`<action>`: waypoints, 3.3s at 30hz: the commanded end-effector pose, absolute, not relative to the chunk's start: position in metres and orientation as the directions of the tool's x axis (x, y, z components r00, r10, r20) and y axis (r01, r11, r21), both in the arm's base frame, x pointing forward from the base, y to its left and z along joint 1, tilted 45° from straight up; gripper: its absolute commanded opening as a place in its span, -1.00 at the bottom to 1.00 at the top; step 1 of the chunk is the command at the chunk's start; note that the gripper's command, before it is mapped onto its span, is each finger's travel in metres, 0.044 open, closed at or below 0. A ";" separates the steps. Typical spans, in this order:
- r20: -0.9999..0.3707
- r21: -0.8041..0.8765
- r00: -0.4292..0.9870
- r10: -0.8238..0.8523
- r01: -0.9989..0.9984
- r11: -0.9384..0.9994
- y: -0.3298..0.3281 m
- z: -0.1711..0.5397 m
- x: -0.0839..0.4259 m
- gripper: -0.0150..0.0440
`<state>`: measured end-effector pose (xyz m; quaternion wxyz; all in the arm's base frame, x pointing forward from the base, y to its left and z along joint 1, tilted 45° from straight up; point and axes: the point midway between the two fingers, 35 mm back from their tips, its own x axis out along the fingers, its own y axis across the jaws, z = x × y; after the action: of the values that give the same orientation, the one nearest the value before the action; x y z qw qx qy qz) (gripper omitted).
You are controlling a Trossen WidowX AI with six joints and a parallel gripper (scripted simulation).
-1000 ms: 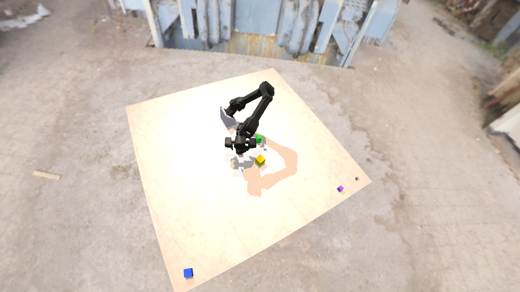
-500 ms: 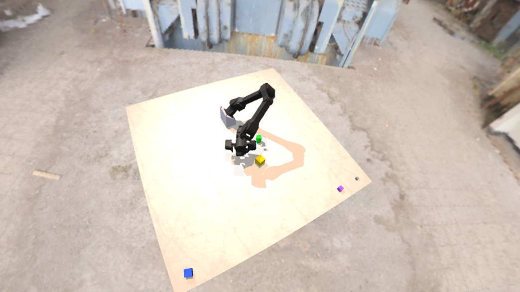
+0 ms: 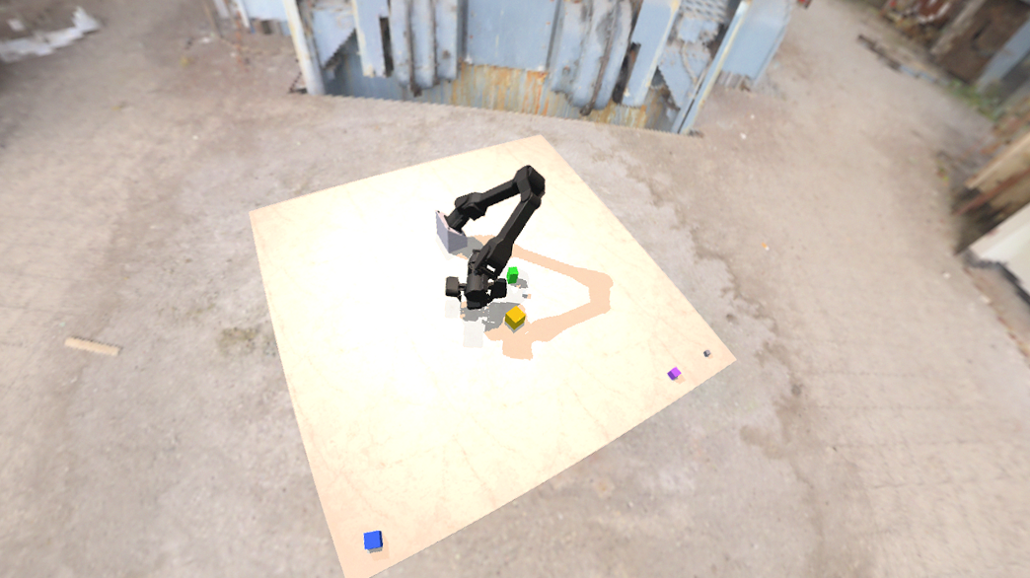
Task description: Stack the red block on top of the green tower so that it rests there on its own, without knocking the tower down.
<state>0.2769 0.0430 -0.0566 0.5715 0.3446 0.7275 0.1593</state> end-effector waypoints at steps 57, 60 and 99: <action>-0.724 0.622 -0.107 0.681 0.325 0.712 -0.023 0.047 0.288 -0.49; -0.725 0.621 -0.107 0.680 0.326 0.713 -0.012 0.059 0.285 -0.49; -0.715 0.629 -0.111 0.690 0.327 0.705 0.087 0.109 0.236 -0.49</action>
<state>0.2364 0.0844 0.1117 0.5701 0.3461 0.7278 0.1594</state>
